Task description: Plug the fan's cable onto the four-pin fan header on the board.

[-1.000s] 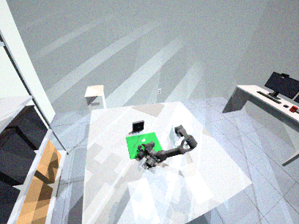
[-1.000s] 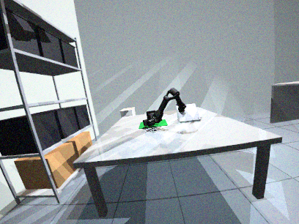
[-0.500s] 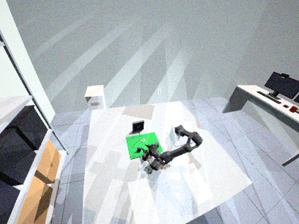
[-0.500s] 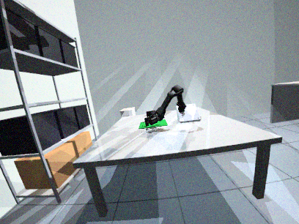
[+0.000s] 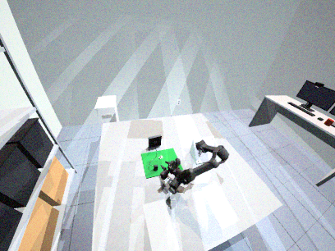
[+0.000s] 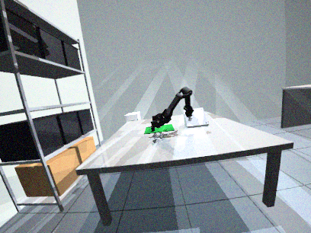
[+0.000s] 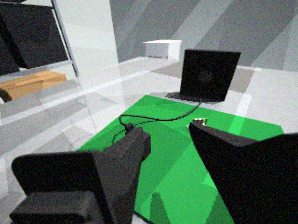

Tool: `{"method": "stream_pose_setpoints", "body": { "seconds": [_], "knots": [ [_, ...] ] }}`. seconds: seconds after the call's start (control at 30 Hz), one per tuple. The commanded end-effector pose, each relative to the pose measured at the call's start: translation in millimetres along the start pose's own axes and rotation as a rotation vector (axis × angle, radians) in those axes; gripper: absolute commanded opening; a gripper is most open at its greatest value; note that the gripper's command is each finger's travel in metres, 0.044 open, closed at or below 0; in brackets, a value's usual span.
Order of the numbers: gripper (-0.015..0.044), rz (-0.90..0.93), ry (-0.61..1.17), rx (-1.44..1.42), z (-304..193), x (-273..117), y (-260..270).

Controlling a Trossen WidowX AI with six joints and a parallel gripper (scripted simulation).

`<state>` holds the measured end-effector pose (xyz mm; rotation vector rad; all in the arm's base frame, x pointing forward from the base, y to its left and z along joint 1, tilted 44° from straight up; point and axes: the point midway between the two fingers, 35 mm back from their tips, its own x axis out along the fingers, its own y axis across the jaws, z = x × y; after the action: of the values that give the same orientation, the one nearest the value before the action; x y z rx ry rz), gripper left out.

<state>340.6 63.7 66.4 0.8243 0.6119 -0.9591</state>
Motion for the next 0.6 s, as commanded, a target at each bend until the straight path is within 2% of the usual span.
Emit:
{"method": "stream_pose_setpoints", "body": {
  "seconds": [0.0,0.57],
  "knots": [
    [0.0205,-0.052,0.085,-0.045,-2.4,8.3,-2.6],
    [0.0205,-0.179,0.484,-0.162,-9.5,30.9,-14.3]
  ]
}}
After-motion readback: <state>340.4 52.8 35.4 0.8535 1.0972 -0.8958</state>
